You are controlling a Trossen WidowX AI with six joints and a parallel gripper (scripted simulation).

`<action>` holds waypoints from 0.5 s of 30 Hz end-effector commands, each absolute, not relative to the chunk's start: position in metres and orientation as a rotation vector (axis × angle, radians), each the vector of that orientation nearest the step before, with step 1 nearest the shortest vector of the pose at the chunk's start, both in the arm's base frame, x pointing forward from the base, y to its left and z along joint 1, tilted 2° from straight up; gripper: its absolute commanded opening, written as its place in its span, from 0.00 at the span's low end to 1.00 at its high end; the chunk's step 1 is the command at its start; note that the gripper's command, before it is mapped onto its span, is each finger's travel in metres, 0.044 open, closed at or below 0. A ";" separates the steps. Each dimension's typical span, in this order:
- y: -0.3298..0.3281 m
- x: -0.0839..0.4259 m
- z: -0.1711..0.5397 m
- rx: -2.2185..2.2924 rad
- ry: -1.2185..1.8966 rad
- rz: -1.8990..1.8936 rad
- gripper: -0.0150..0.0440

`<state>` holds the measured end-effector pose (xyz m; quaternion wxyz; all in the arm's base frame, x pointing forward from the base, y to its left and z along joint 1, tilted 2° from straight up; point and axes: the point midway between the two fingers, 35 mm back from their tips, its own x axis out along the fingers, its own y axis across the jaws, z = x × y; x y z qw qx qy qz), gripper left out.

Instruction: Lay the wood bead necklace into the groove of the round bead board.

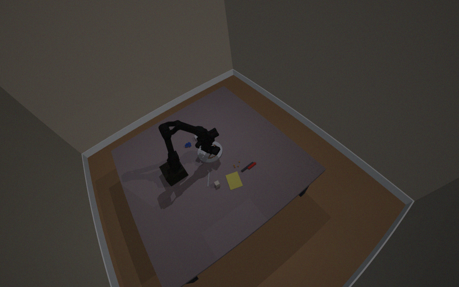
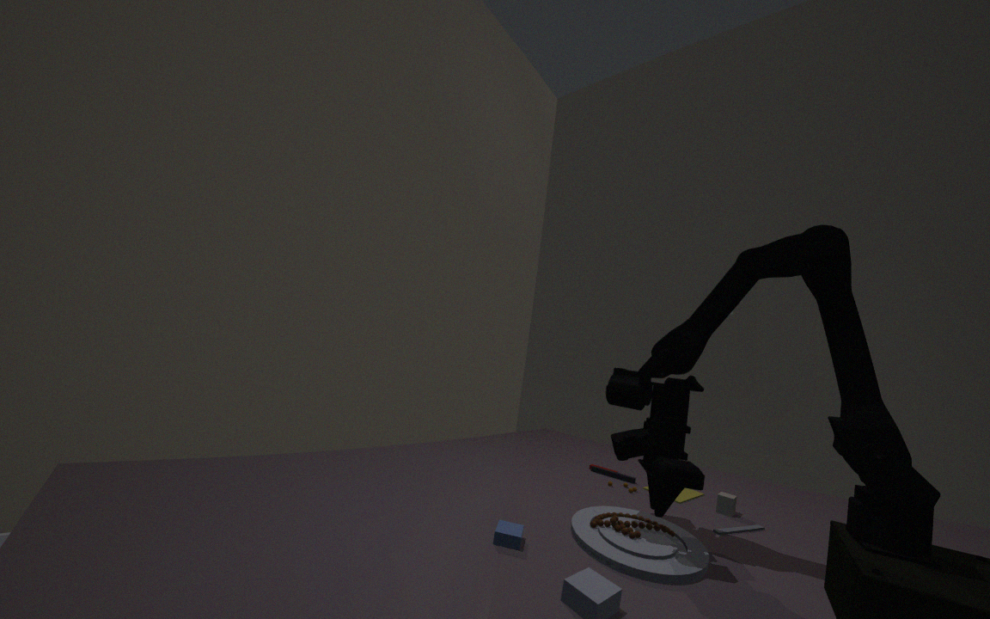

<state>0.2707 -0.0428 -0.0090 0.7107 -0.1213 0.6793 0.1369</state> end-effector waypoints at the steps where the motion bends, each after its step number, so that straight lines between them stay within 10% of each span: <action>1: -0.042 0.269 -0.016 -0.269 1.513 0.308 0.46; 15: -0.041 0.267 -0.035 -0.270 1.518 0.314 0.46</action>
